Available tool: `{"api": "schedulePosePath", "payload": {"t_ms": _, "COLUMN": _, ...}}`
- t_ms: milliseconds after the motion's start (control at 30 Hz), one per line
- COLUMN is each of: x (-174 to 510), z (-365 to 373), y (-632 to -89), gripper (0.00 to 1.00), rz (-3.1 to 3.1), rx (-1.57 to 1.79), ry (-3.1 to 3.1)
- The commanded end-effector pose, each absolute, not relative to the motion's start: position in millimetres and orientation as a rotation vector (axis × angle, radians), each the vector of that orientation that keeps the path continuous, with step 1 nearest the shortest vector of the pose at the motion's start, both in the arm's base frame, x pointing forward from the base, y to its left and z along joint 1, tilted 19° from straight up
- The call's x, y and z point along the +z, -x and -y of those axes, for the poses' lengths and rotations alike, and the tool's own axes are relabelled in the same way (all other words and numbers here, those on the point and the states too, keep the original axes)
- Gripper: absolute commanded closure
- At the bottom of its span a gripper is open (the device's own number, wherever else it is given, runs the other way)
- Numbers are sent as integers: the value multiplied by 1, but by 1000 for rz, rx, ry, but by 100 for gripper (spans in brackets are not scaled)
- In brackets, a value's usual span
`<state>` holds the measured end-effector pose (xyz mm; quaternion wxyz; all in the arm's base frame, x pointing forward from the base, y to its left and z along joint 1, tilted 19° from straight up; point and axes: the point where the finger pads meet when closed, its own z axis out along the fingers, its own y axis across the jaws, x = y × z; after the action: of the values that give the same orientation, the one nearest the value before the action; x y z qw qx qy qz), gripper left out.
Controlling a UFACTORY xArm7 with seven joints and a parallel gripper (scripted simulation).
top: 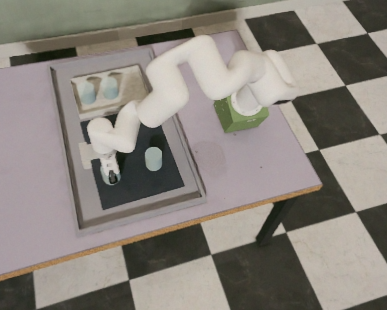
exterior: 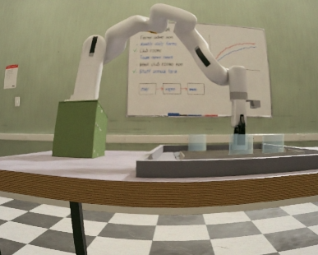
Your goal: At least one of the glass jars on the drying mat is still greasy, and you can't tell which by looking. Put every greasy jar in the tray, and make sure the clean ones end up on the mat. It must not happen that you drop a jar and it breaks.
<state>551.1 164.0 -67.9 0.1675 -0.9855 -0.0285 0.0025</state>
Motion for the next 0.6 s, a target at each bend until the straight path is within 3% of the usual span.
{"api": "schedulePosePath", "payload": {"t_ms": 0, "x": -65, "z": -163, "y": -554, "gripper": 19, "rz": 79, "rx": -2, "ry": 2804}}
{"api": "schedulePosePath", "payload": {"t_ms": 567, "x": -65, "z": -163, "y": -554, "gripper": 22, "rz": 79, "rx": -2, "ry": 2804}}
